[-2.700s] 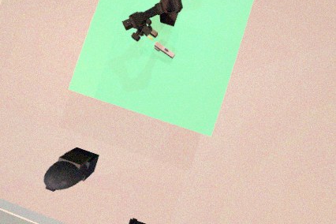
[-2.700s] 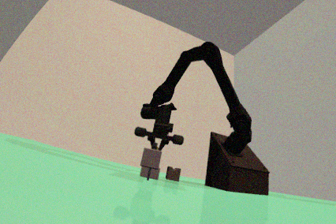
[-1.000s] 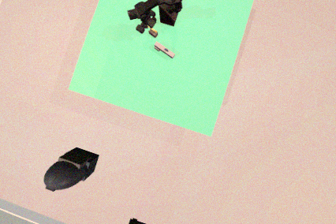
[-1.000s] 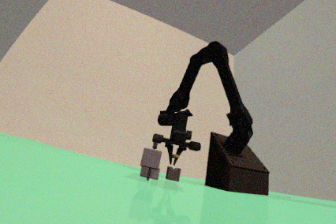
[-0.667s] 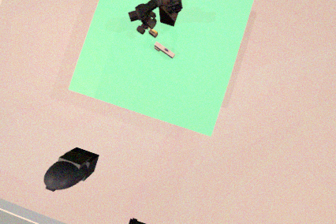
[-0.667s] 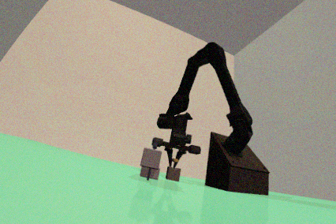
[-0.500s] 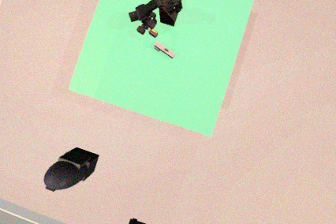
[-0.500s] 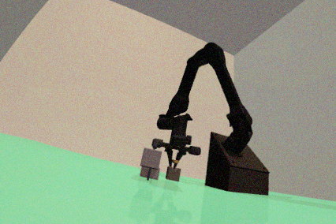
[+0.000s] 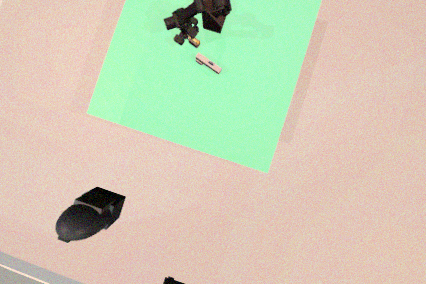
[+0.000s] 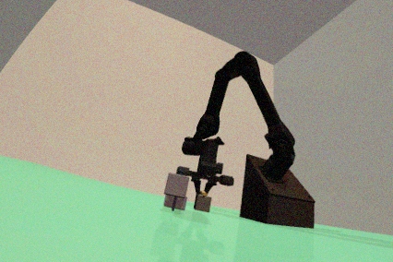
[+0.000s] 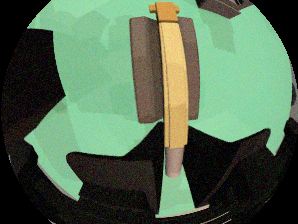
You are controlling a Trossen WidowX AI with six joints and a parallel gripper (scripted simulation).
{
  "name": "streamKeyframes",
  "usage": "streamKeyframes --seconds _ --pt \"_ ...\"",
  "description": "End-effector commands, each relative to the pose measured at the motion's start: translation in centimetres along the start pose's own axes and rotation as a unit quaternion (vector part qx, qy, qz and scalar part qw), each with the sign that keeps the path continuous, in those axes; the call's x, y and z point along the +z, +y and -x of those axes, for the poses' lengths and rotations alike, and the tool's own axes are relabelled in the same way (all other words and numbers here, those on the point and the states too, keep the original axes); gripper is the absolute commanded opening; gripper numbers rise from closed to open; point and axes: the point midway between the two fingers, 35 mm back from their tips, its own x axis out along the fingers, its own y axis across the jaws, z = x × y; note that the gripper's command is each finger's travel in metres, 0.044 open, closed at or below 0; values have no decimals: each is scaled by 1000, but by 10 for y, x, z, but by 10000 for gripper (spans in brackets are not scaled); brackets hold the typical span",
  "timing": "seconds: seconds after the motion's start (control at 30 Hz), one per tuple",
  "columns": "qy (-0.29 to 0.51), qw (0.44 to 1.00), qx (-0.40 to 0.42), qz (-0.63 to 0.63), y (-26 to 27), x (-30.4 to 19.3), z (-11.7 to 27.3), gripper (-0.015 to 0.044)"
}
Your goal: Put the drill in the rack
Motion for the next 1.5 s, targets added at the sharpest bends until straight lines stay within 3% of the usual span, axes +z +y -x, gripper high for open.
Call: streamKeyframes --seconds 0.0,1.47 --pt "-4 1000 2 -3 1 1 -6 0" --pt "-4 1000 2 -3 3 5 -18 0"
